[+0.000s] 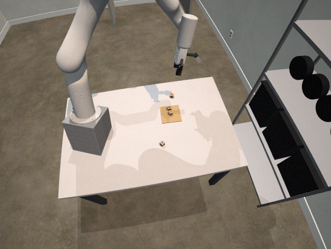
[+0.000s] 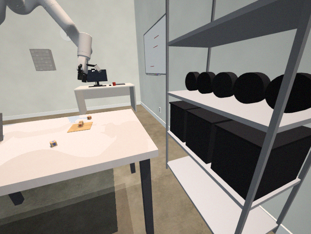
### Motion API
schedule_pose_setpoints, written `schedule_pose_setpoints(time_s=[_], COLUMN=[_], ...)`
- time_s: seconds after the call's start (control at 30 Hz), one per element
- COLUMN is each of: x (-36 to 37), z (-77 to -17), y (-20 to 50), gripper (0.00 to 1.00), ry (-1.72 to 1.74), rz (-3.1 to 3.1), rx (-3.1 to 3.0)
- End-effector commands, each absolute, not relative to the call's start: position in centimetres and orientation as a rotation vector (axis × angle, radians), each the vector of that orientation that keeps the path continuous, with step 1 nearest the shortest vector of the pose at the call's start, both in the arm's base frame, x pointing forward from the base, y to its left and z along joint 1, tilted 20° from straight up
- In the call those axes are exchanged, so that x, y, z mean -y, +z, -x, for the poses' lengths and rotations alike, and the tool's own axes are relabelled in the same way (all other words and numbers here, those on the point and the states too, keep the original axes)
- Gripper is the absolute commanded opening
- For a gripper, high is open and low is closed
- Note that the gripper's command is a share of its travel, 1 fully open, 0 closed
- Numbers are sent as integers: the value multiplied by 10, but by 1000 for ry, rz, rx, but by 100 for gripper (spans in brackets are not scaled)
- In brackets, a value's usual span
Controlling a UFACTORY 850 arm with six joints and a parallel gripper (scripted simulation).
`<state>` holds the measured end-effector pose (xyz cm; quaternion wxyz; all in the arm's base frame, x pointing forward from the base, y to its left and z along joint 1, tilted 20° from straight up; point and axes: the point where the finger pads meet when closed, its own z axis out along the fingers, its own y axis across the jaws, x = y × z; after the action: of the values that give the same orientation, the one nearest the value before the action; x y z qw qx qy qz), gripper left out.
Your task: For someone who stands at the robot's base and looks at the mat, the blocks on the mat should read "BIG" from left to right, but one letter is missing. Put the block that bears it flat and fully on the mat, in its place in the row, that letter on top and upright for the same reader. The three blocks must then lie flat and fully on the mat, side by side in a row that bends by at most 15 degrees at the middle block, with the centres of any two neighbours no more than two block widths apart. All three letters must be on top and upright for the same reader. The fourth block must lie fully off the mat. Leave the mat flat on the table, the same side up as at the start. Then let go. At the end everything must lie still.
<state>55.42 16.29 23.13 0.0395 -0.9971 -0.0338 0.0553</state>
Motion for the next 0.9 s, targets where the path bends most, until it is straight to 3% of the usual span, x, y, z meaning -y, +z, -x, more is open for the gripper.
schedule_pose_setpoints(time_s=[0.0, 0.3, 0.87], x=[-106, -10, -111], z=[-578, -599, -626], y=[238, 249, 141], gripper=[100, 100, 100], ry=[102, 9, -534], rz=[3083, 3136, 3031], rx=[68, 6, 7])
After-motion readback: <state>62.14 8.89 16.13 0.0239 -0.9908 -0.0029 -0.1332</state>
